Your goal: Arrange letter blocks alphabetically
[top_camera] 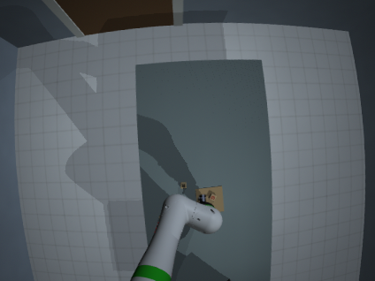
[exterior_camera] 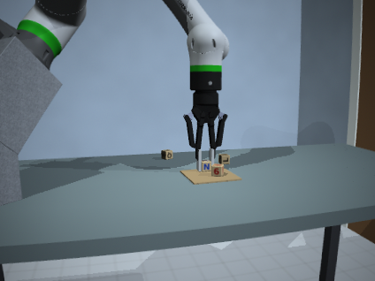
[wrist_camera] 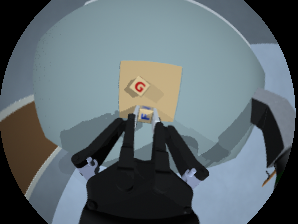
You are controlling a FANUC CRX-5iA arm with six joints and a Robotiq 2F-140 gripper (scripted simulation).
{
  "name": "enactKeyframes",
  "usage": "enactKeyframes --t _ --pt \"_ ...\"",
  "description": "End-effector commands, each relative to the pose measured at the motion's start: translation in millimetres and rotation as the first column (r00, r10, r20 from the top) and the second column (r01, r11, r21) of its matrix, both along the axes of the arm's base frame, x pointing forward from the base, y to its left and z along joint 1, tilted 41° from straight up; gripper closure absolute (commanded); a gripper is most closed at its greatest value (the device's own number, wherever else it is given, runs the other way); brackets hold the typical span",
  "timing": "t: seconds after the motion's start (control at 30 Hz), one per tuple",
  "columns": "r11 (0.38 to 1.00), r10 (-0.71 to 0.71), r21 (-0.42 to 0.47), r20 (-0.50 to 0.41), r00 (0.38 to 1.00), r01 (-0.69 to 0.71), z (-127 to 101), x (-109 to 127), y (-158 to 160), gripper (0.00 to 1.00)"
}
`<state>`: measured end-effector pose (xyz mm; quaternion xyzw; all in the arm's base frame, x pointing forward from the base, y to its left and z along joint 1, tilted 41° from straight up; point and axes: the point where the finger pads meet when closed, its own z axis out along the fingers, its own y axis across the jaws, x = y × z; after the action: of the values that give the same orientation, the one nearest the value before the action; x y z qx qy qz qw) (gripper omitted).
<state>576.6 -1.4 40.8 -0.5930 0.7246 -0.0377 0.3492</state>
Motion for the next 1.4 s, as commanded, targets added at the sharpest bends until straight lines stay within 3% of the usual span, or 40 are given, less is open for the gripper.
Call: enactKeyframes --t 0.0,0.17,0.8,1.37 --pt "1.0 0.0 0.0 0.0 1.0 0.0 0.1 0.1 -0.2 0.77" --pt "1.0 0.0 0.0 0.0 1.0 0.0 0.1 0.1 -0.2 0.72" --pt "1.0 0.0 0.0 0.0 1.0 0.0 5.7 -4.0 -2.9 0.72" --pt "1.0 0.0 0.0 0.0 1.0 0.0 59.1 -43.1 -28.3 0.72"
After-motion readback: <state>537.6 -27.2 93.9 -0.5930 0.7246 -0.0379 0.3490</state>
